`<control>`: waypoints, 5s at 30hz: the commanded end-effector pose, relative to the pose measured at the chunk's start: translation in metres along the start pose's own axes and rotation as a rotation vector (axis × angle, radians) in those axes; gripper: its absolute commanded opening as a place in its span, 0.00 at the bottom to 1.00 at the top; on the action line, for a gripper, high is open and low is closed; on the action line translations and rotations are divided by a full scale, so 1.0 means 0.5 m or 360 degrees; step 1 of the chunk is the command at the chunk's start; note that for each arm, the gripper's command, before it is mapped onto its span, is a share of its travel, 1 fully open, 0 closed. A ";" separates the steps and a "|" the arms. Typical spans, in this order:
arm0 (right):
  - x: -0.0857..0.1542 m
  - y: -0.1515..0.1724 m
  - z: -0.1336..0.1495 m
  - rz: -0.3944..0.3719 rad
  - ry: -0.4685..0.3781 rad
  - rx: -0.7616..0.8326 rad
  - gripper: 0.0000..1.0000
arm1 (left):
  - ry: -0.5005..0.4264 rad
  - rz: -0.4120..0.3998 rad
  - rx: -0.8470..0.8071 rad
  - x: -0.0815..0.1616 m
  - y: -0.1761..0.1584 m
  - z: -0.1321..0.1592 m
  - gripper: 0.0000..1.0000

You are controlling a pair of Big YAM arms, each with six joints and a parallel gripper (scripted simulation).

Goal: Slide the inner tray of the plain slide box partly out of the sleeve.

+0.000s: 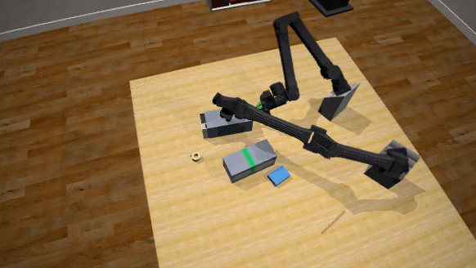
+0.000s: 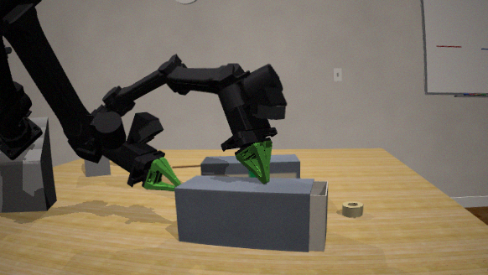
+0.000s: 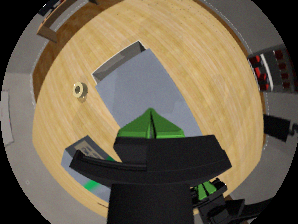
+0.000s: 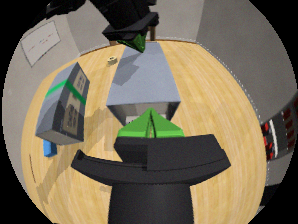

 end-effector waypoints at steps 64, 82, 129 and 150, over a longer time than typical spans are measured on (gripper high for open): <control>0.002 -0.062 0.006 0.0009 0.0006 -0.0012 0.00 | -0.0147 -0.0032 0.0116 0.094 0.034 -0.063 0.00; 0.003 -0.125 0.014 0.0017 0.0006 -0.0014 0.00 | -0.0155 -0.0027 0.0114 0.112 0.041 -0.076 0.00; -0.059 -0.400 0.023 0.0048 0.0129 -0.0023 0.00 | -0.0094 -0.0056 0.0374 0.265 0.527 0.246 0.00; -0.044 -0.579 0.001 0.0094 0.0225 -0.0036 0.00 | -0.0162 -0.0048 0.0459 0.356 0.791 0.375 0.00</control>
Point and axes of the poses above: on each arm, the point where the finger pads meet when closed, its own x axis back along the fingers, its own y axis across the jaws, z = x × y, the point moved 1 cm from there along x, back along the fingers, and after that the axes turned 8 degrees about x, right-handed, at the moved point
